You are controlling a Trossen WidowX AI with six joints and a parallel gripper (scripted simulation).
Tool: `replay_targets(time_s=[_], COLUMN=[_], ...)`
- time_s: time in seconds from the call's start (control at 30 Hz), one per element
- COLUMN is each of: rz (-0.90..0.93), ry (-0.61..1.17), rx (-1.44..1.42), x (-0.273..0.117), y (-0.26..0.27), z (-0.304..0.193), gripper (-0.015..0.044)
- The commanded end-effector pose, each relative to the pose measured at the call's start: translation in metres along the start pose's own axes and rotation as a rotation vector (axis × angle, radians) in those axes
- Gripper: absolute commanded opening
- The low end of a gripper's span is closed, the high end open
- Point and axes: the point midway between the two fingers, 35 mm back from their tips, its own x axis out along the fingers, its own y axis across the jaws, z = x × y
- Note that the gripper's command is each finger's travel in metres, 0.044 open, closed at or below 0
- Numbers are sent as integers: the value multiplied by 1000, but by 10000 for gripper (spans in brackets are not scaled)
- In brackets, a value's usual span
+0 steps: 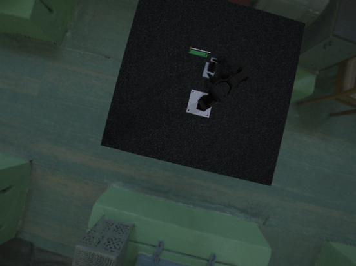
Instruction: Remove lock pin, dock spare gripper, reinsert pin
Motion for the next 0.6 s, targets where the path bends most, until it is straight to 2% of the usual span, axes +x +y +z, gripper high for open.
replay_targets(time_s=[0.0, 0.57], rz=[-2, -3], ry=[-1, -66], rx=[-1, 6], x=[-4, -13], y=[0, 18], z=[-7, -31], gripper=[440, 440])
